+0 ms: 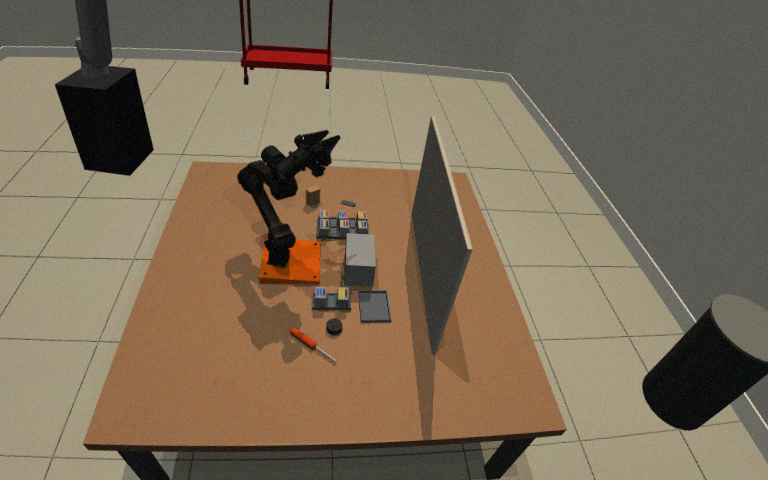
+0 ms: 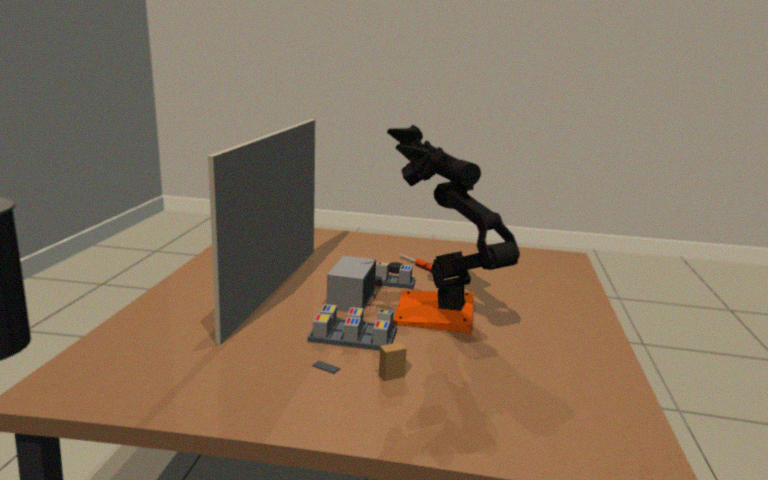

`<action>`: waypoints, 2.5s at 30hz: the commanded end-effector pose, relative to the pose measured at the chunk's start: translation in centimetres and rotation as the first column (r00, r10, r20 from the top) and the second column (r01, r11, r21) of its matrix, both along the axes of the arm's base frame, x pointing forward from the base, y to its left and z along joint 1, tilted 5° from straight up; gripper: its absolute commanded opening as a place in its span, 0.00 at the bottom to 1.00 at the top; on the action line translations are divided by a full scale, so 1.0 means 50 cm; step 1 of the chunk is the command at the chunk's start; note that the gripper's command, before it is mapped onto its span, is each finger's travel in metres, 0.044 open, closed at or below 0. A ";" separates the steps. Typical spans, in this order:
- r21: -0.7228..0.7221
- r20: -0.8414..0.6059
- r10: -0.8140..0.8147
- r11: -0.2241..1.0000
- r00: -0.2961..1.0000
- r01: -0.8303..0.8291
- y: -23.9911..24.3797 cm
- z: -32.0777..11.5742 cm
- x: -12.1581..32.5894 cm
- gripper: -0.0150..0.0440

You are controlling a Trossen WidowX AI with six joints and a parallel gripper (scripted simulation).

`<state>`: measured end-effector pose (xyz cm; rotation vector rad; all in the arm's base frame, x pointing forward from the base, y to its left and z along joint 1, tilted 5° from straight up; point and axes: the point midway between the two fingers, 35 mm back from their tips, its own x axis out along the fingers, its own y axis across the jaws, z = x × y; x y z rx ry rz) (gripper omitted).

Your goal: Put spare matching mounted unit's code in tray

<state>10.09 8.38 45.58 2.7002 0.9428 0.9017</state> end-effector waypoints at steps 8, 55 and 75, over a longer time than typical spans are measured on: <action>0.036 -0.020 0.017 0.999 1.000 -0.016 -0.007 0.008 0.005 1.00; -0.205 -0.086 0.798 -0.600 0.596 0.773 -0.164 -0.275 0.590 1.00; -0.597 -0.509 0.606 -0.760 0.611 0.256 -0.091 -0.419 0.490 1.00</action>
